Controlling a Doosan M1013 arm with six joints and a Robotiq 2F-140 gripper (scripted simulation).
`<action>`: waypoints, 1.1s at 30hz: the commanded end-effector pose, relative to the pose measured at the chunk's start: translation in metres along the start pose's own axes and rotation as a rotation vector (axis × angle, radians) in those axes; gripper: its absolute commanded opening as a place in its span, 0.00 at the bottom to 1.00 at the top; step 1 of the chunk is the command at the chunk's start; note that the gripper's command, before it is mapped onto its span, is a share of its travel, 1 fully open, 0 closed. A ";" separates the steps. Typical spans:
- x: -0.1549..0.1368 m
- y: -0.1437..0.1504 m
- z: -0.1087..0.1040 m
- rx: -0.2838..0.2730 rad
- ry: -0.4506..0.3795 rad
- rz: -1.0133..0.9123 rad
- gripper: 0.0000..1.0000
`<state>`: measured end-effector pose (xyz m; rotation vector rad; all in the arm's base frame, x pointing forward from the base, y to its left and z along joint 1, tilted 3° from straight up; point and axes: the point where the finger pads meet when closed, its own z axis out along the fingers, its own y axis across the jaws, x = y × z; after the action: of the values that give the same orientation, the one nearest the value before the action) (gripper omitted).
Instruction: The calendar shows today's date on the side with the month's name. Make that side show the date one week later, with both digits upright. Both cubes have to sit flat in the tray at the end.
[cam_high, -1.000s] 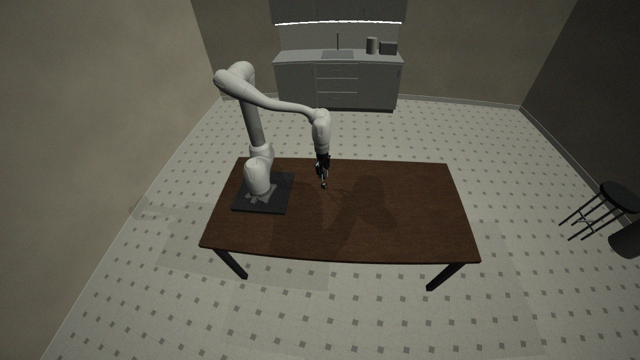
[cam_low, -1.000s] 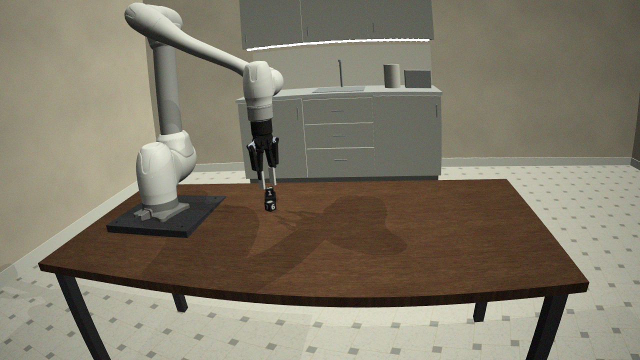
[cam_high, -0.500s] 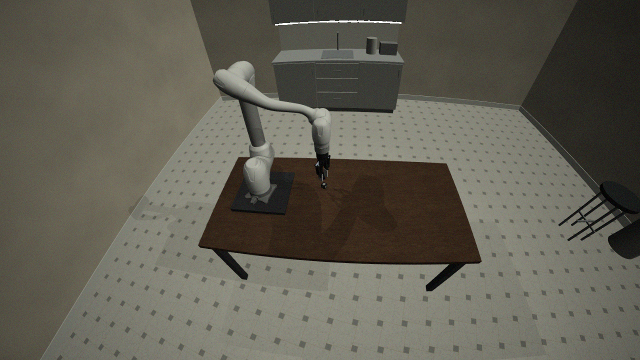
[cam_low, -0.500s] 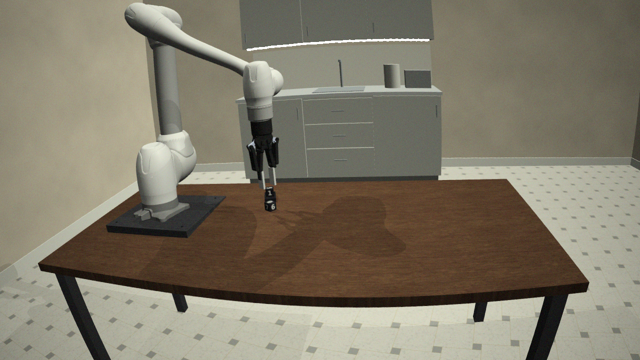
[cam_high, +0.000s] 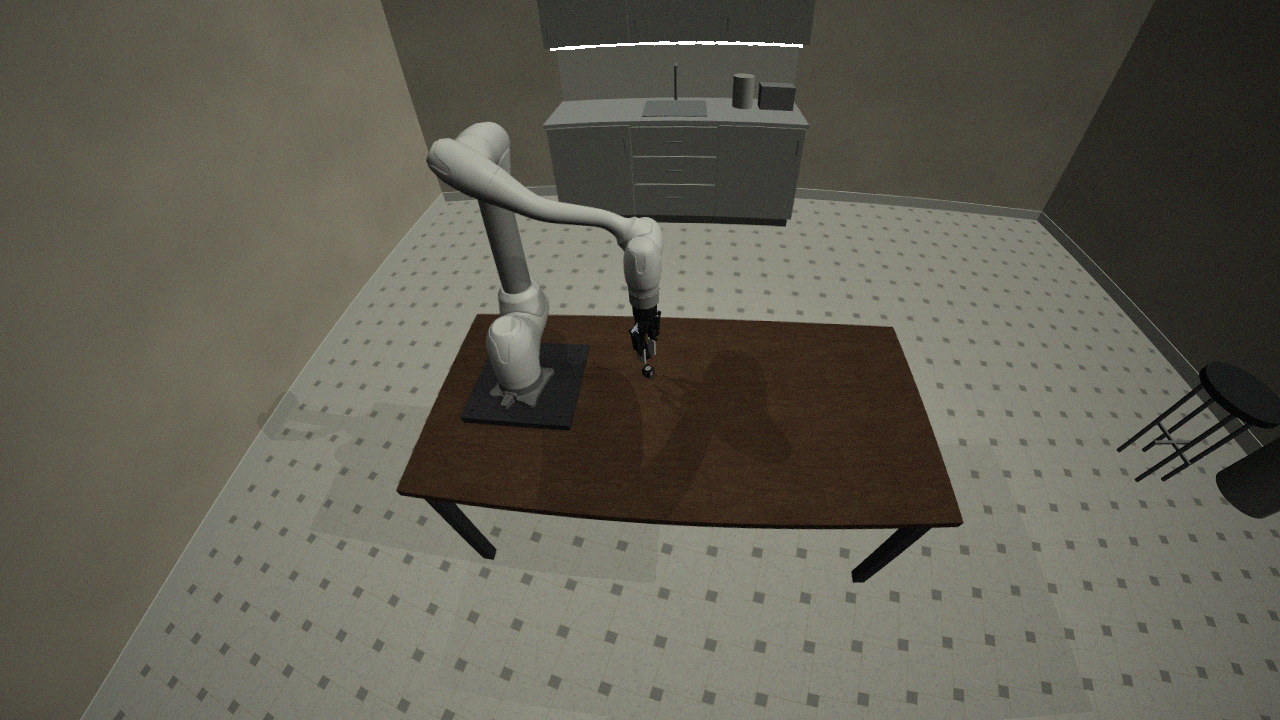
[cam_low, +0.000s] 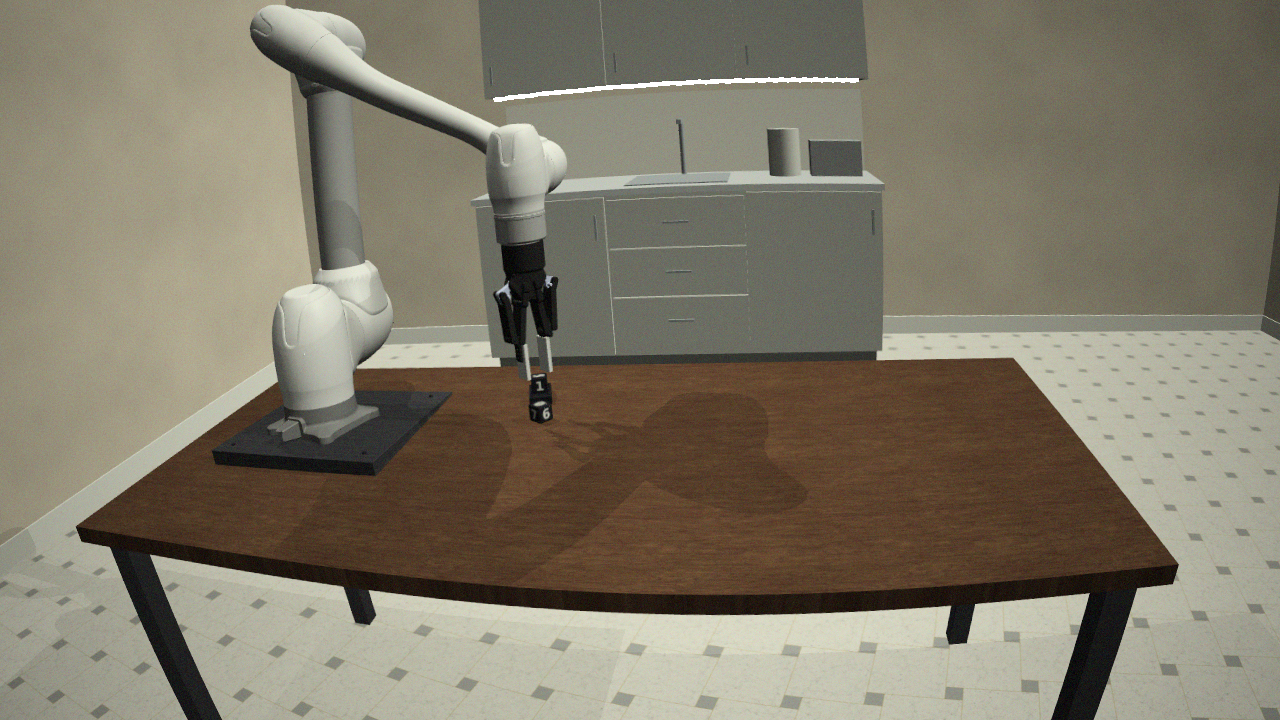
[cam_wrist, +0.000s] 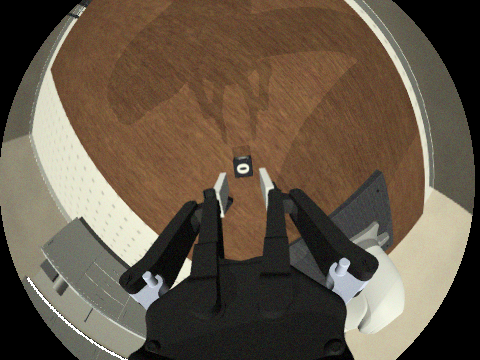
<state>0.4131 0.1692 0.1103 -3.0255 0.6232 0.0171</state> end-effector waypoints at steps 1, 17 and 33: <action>0.000 0.000 0.002 0.000 0.000 0.000 0.36; 0.000 0.000 0.021 0.000 0.000 0.000 0.36; 0.000 -0.001 0.041 0.000 0.000 0.000 0.36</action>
<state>0.4129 0.1720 0.0700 -3.0256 0.6234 0.0170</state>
